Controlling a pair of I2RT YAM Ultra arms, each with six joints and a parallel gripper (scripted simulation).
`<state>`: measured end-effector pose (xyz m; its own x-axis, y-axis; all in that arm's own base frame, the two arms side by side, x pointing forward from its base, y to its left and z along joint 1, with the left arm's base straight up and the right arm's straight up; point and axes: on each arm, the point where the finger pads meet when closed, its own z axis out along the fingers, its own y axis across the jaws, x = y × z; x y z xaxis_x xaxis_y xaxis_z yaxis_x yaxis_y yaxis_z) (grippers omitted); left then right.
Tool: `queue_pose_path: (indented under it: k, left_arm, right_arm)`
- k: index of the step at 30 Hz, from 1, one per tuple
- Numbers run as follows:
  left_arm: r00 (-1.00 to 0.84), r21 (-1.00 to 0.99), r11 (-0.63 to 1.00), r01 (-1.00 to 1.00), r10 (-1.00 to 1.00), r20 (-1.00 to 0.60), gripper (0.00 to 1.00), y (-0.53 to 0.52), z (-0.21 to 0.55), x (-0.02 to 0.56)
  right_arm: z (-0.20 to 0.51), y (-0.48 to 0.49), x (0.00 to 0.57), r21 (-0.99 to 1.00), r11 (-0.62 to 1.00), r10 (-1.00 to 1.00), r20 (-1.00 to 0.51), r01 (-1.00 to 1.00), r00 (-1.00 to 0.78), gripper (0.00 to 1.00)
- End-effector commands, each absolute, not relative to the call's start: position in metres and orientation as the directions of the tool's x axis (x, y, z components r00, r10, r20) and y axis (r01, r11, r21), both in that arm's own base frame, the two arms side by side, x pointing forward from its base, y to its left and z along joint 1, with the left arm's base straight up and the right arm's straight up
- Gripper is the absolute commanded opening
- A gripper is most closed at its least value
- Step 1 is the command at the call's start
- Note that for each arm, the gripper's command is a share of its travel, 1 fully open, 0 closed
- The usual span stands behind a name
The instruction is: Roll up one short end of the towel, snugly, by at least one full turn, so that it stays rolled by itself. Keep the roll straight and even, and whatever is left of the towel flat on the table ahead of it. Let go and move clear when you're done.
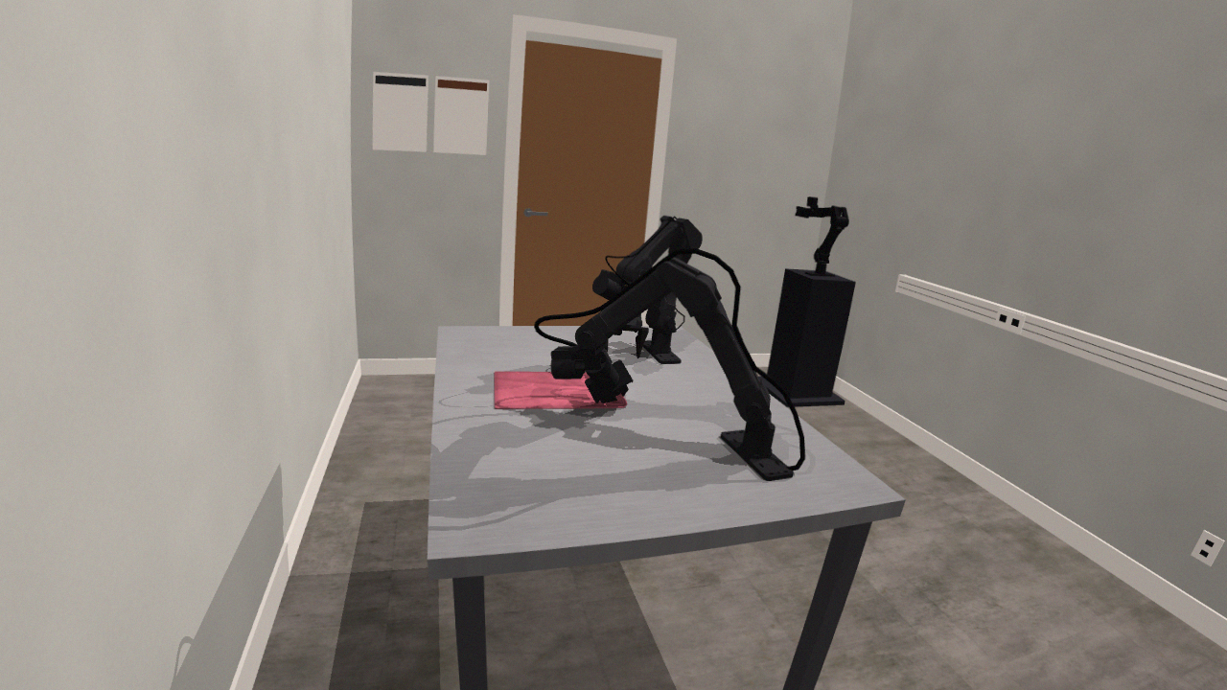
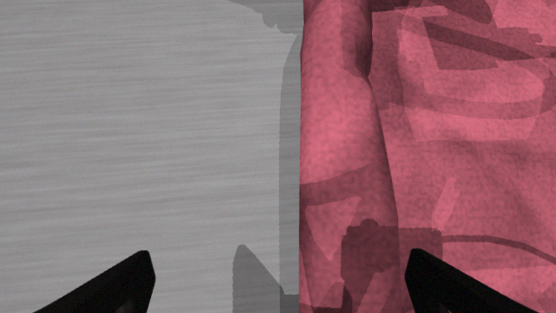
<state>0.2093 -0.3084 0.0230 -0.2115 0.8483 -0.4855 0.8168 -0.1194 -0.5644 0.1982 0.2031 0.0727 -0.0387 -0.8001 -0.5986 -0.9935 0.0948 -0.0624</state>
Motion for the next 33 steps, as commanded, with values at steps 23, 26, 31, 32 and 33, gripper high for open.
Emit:
queue_pose_path:
  k: [23, 26, 31, 32, 33]
  left_arm:
    - [-0.269, -0.706, -0.125, 0.697, 0.867, -0.419, 0.17, -0.305, 0.024, 0.2]
    - [-0.269, -0.706, -0.125, 0.697, 0.867, -0.419, 0.17, -0.305, 0.024, 0.2]
    - [-0.269, -0.706, -0.125, 0.697, 0.867, -0.419, 0.17, -0.305, 0.024, 0.2]
    - [-0.269, -0.706, -0.125, 0.697, 0.867, -0.419, 0.17, -0.305, 0.024, 0.2]
    - [-0.269, -0.706, -0.125, 0.697, 0.867, -0.419, 0.17, -0.305, 0.024, 0.2]
  right_arm:
    - [0.073, 0.208, 0.228, -0.342, 0.108, -0.786, -0.604, -0.933, 0.13, 0.98]
    - [0.065, 0.208, 0.227, -0.342, 0.108, -0.786, -0.604, -0.933, 0.13, 0.98]
    - [0.046, 0.209, 0.225, -0.342, 0.107, -0.786, -0.604, -0.934, 0.132, 0.98]
    - [0.043, 0.209, 0.225, -0.342, 0.106, -0.786, -0.604, -0.934, 0.132, 0.98]
    - [0.039, 0.21, 0.225, -0.342, 0.106, -0.786, -0.604, -0.934, 0.132, 0.98]
